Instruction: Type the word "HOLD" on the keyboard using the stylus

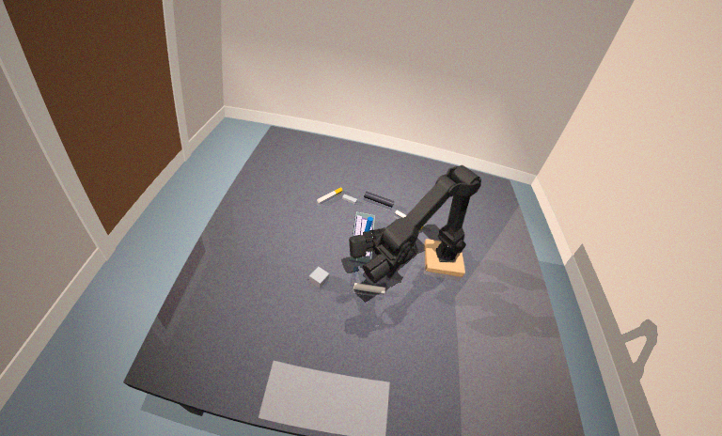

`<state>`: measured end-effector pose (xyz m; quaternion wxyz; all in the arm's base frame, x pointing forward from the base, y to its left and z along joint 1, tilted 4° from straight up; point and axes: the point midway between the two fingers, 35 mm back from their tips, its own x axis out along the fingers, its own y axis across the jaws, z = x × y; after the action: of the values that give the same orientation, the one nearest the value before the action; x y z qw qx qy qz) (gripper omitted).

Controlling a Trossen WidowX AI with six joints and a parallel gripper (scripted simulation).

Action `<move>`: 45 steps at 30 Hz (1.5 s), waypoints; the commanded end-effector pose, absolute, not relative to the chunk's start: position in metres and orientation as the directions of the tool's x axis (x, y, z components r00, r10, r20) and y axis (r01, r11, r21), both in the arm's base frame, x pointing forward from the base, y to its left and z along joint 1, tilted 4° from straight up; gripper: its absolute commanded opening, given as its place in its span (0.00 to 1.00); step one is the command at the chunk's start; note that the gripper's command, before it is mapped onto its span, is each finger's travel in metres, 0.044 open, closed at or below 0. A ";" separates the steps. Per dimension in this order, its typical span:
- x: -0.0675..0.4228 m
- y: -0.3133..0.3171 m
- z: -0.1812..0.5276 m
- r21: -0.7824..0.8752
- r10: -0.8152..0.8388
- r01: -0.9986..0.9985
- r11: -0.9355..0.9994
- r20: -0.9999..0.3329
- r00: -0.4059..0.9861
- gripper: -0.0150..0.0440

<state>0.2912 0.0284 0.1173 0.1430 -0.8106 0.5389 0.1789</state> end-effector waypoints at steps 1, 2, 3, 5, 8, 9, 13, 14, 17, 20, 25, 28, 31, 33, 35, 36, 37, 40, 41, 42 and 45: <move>0.288 0.031 0.117 -0.040 -0.822 -0.925 -0.378 -0.445 0.355 0.25; 0.286 0.032 0.118 -0.040 -0.822 -0.925 -0.378 -0.445 0.355 0.25; 0.283 0.034 0.118 -0.041 -0.822 -0.925 -0.378 -0.446 0.355 0.25; 0.278 0.038 0.119 -0.041 -0.822 -0.925 -0.377 -0.445 0.355 0.25; 0.273 0.041 0.120 -0.042 -0.823 -0.925 -0.377 -0.444 0.355 0.25; 0.273 0.041 0.119 -0.042 -0.823 -0.925 -0.377 -0.444 0.355 0.25; 0.274 0.041 0.105 -0.042 -0.823 -0.925 -0.377 -0.444 0.355 0.25; 0.274 0.040 0.102 -0.042 -0.823 -0.925 -0.376 -0.444 0.355 0.25; 0.274 0.040 0.100 -0.042 -0.823 -0.925 -0.376 -0.444 0.355 0.25; 0.274 0.041 0.098 -0.042 -0.823 -0.925 -0.377 -0.444 0.355 0.39; 0.274 0.041 0.097 -0.042 -0.823 -0.925 -0.377 -0.444 0.355 0.39; 0.275 0.041 0.095 -0.042 -0.823 -0.925 -0.377 -0.444 0.355 0.39; 0.275 0.041 0.092 -0.042 -0.823 -0.925 -0.377 -0.444 0.355 0.39; 0.275 0.041 0.091 -0.042 -0.823 -0.925 -0.377 -0.444 0.355 0.39; 0.275 0.041 0.089 -0.042 -0.823 -0.925 -0.377 -0.444 0.355 0.39; 0.275 0.041 0.089 -0.042 -0.823 -0.925 -0.377 -0.444 0.355 0.39; 0.275 0.041 0.088 -0.042 -0.823 -0.925 -0.377 -0.444 0.355 0.39; 0.275 0.041 0.087 -0.042 -0.823 -0.925 -0.377 -0.444 0.355 0.39; 0.275 0.041 0.086 -0.042 -0.823 -0.925 -0.377 -0.444 0.355 0.39; 0.275 0.041 0.085 -0.042 -0.823 -0.925 -0.377 -0.444 0.355 0.39; 0.275 0.041 0.084 -0.042 -0.823 -0.925 -0.377 -0.444 0.355 0.39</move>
<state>0.2752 0.0408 0.0850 0.1447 -0.8102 0.5394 0.1781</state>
